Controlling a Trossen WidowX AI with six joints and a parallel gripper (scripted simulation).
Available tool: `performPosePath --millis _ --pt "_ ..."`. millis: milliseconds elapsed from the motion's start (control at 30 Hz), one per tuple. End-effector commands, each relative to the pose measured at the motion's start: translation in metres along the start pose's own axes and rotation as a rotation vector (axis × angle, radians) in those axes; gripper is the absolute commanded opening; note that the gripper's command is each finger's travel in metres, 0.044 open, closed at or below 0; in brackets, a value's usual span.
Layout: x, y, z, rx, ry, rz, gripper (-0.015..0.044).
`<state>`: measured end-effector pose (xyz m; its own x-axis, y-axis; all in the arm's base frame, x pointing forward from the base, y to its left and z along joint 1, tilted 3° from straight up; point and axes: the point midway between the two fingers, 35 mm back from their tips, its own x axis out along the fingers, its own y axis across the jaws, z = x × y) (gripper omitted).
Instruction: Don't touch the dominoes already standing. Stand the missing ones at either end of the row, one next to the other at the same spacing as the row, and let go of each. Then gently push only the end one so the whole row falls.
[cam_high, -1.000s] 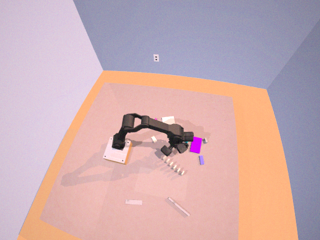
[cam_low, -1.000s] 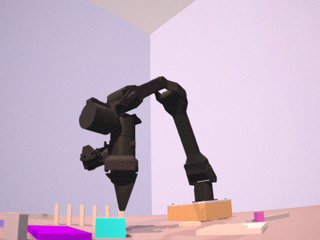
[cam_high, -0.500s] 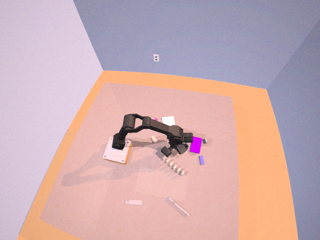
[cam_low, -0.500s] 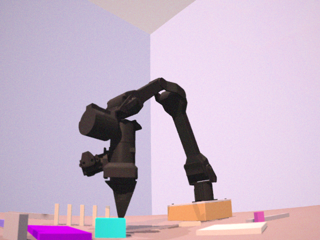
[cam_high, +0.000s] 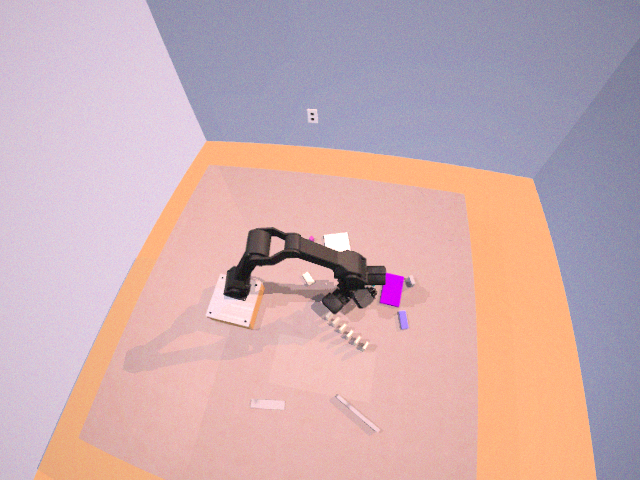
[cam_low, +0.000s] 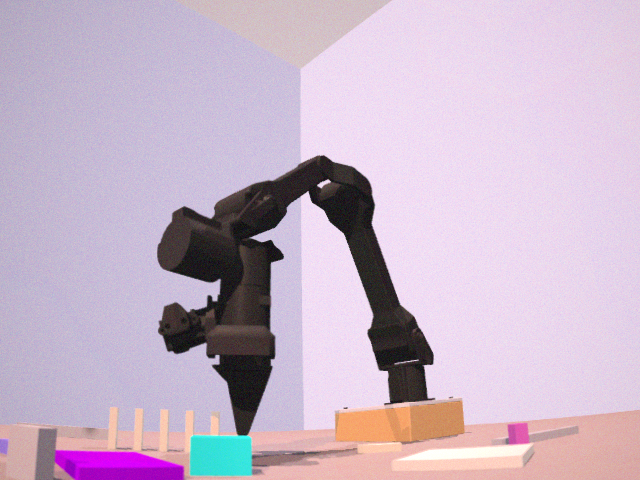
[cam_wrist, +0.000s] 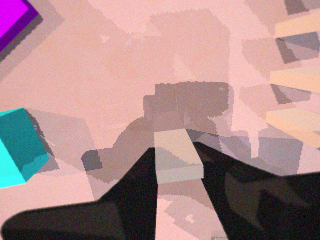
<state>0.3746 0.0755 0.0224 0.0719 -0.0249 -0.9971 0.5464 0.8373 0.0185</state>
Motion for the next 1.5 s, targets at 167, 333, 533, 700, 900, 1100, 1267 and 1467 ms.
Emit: performPosePath --millis 167,333,533,700,900,1100,1267,1467 --pt "-0.011 0.003 0.003 -0.003 -0.001 0.006 0.0107" --pt "-0.075 0.006 0.006 -0.001 -0.001 0.004 0.0107" --pt "-0.136 0.0 0.0 0.0 0.0 0.001 0.0107" --pt "-0.136 0.0 0.0 0.0 0.0 0.001 0.0107" --pt "-0.138 -0.053 -0.01 -0.001 0.002 -0.003 0.0107" --pt "-0.134 -0.092 -0.025 -0.002 0.004 -0.006 0.0107" --pt "-0.134 -0.092 -0.025 -0.002 0.004 -0.006 0.0107" --pt "-0.105 -0.088 -0.021 -0.002 0.003 -0.006 0.0107"
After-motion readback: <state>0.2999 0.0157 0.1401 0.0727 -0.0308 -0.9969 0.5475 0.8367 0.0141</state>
